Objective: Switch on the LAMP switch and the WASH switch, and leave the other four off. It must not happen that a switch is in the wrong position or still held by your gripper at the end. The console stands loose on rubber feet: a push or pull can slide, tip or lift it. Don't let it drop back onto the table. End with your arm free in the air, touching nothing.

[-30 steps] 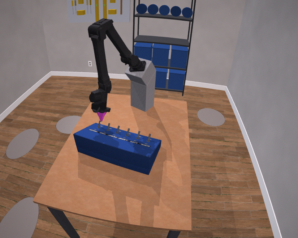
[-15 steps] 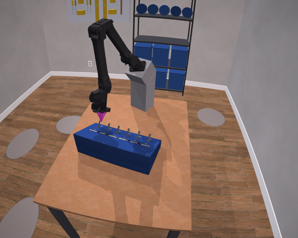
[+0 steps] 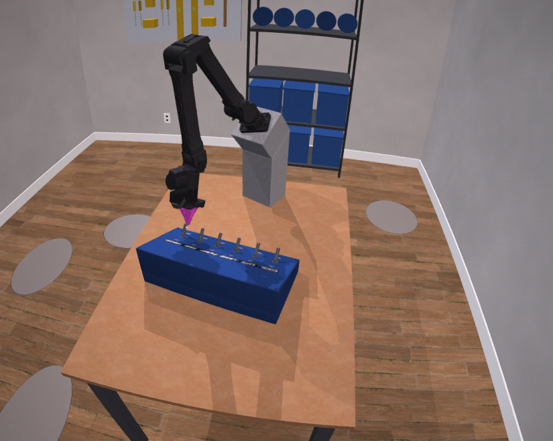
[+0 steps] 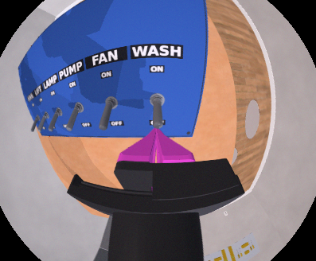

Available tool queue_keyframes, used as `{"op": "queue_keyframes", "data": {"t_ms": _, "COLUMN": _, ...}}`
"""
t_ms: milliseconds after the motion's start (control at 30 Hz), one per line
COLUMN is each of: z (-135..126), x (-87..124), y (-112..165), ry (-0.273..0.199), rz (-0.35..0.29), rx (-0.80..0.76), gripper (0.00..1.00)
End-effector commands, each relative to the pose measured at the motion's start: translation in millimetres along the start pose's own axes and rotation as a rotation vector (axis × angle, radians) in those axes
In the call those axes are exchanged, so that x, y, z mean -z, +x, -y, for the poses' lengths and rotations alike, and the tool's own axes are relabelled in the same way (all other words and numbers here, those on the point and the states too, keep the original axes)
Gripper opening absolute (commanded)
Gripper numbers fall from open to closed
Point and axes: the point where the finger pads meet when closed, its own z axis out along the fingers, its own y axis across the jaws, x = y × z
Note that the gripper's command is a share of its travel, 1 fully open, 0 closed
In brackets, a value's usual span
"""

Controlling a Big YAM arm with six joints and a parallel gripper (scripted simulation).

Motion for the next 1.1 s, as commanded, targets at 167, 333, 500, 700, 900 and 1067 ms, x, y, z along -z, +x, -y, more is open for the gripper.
{"op": "queue_keyframes", "data": {"t_ms": 167, "z": -1, "x": 3, "y": -56, "ry": -0.002, "rz": 0.114, "rx": 0.019, "gripper": 0.0}}
{"op": "queue_keyframes", "data": {"t_ms": 333, "z": -1, "x": 3, "y": -57, "ry": -0.002, "rz": 0.113, "rx": 0.019, "gripper": 0.0}}
{"op": "queue_keyframes", "data": {"t_ms": 500, "z": -1, "x": 3, "y": -59, "ry": -0.002, "rz": 0.115, "rx": 0.019, "gripper": 0.0}}
{"op": "queue_keyframes", "data": {"t_ms": 700, "z": -1, "x": 3, "y": -62, "ry": -0.002, "rz": 0.113, "rx": 0.018, "gripper": 0.0}}
{"op": "queue_keyframes", "data": {"t_ms": 900, "z": -1, "x": 3, "y": -65, "ry": -0.002, "rz": 0.114, "rx": 0.019, "gripper": 0.0}}
{"op": "queue_keyframes", "data": {"t_ms": 1067, "z": -4, "x": -5, "y": -49, "ry": -0.012, "rz": 0.071, "rx": 0.013, "gripper": 0.0}}
